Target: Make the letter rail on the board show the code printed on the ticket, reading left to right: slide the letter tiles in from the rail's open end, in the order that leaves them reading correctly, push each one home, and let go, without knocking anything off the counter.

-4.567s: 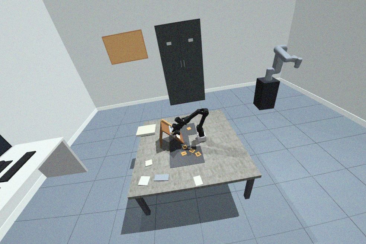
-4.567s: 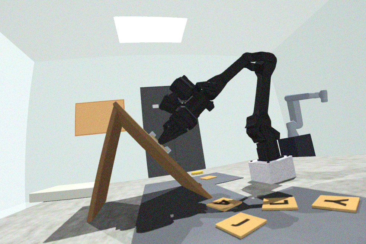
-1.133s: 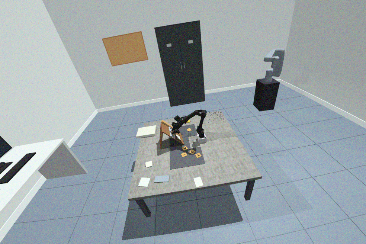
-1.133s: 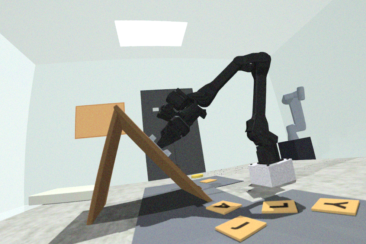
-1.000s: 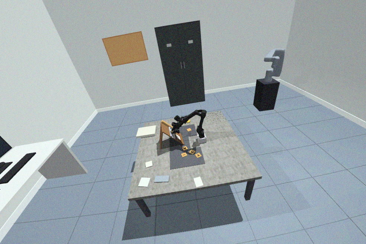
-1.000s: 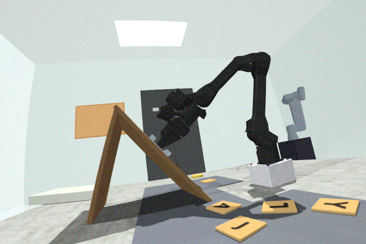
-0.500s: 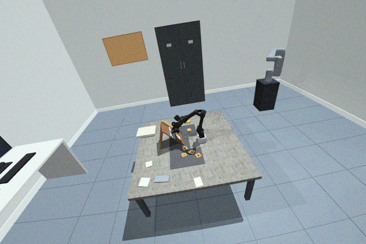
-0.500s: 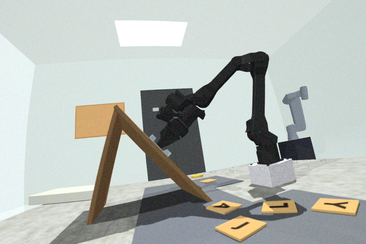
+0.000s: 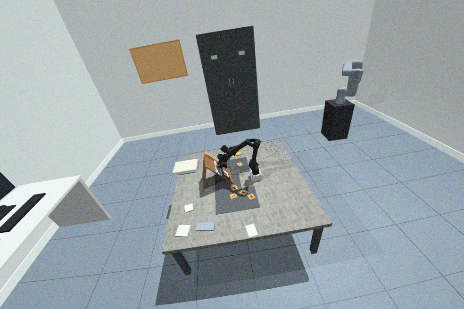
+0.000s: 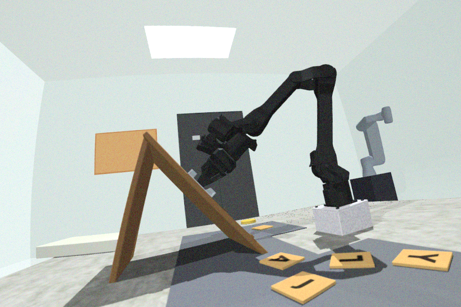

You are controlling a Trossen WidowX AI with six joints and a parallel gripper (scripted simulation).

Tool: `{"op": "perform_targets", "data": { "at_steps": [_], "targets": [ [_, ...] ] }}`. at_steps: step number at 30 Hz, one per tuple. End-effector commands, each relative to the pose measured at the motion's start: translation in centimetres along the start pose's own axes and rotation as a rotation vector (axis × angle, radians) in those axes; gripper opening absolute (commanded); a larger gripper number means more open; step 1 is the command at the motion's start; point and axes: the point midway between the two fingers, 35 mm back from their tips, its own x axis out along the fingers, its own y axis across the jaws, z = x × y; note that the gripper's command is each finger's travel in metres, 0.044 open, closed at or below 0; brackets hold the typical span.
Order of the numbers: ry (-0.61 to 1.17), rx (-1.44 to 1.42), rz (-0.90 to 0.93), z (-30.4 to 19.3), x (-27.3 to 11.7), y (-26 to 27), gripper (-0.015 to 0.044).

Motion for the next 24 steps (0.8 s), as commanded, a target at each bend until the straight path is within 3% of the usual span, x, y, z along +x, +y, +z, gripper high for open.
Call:
{"op": "perform_targets", "data": {
  "at_steps": [1, 24],
  "targets": [
    [-0.002, -0.004, 0.001, 0.2, 0.0, -0.3, 0.0000],
    [-0.002, -0.005, 0.001, 0.2, 0.0, -1.9, 0.0000]
  ]
}}
